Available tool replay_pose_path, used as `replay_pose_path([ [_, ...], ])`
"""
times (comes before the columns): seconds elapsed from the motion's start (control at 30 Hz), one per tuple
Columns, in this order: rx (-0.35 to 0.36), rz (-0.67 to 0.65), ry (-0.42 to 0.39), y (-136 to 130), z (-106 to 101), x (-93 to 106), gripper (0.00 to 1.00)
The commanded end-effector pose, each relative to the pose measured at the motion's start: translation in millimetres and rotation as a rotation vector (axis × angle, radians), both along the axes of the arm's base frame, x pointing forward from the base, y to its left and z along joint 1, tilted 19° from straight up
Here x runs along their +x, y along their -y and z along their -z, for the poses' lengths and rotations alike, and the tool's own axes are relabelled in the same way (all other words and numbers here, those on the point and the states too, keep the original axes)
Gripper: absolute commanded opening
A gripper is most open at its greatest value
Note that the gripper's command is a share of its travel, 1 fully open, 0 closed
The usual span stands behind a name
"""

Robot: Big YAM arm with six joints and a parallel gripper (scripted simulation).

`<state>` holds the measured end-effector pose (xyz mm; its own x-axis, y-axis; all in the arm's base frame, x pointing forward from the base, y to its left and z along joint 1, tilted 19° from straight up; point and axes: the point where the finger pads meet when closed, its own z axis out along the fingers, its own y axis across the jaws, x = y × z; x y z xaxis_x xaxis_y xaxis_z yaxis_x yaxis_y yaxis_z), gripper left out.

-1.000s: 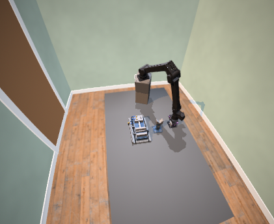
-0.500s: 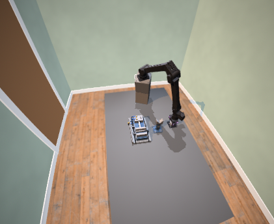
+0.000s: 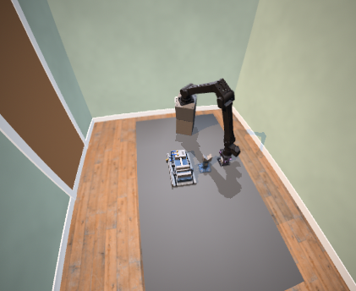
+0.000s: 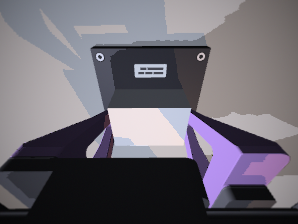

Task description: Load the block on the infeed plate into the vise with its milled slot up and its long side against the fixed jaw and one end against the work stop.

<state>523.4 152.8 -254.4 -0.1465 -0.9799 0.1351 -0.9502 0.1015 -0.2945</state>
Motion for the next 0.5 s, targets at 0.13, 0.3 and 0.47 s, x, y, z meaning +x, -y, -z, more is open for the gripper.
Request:
replay_pose_path([
  [0.13,0.007,0.000,0.018,1.3,-5.3,10.4,0.00],
  [0.3,0.007,0.000,0.019,1.2,-5.9,10.5,0.00],
  [0.47,0.011,-0.001,0.028,-1.6,-16.8,12.3,0.00],
])
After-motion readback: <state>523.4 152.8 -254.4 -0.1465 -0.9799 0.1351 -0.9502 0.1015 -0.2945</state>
